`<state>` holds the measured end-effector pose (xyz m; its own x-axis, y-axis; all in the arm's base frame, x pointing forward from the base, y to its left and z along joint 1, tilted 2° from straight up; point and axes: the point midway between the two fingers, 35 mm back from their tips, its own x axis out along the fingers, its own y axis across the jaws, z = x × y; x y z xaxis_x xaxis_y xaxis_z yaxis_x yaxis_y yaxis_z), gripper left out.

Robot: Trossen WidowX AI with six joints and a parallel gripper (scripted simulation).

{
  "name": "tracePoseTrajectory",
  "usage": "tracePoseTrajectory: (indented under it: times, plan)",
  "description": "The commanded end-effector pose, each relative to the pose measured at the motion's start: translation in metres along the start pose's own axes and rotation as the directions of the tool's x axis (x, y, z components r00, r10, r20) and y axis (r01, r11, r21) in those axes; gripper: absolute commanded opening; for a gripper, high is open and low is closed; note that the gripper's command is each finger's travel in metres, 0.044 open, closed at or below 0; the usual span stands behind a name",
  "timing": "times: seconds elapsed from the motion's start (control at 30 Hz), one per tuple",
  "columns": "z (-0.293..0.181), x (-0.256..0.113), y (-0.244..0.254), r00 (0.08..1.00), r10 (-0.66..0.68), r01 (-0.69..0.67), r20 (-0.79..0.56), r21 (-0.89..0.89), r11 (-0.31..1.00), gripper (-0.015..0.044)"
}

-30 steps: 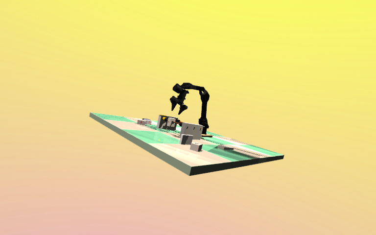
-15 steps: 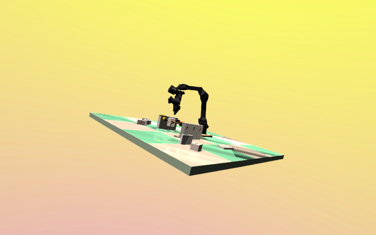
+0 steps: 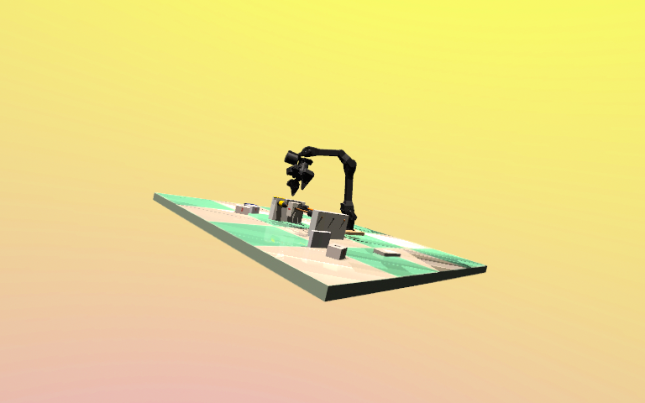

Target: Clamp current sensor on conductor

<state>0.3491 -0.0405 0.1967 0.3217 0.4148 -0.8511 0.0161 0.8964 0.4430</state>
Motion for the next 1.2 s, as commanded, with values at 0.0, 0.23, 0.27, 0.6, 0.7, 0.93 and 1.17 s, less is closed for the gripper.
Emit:
tracePoseTrajectory:
  times: [0.0, 0.23, 0.27, 0.6, 0.7, 0.93, 1.17]
  plan:
    - [-0.008, -0.028, -0.027, 0.968, 0.209, -0.087, 0.137, -0.598, 0.797, 0.0440]
    - [-0.009, -0.040, -0.038, 0.941, 0.265, 0.010, 0.209, -0.802, 0.597, 0.0440]
    - [-0.009, -0.041, -0.038, 0.940, 0.267, 0.015, 0.212, -0.809, 0.587, 0.0440]
    - [-0.009, -0.041, -0.038, 0.940, 0.267, 0.016, 0.212, -0.809, 0.587, 0.0440]
    - [-0.008, -0.037, -0.036, 0.953, 0.238, -0.017, 0.186, -0.754, 0.656, 0.0440]
    - [-0.008, -0.037, -0.036, 0.953, 0.238, -0.017, 0.186, -0.754, 0.656, 0.0440]
    - [-0.008, -0.037, -0.036, 0.953, 0.238, -0.017, 0.186, -0.754, 0.656, 0.0440]
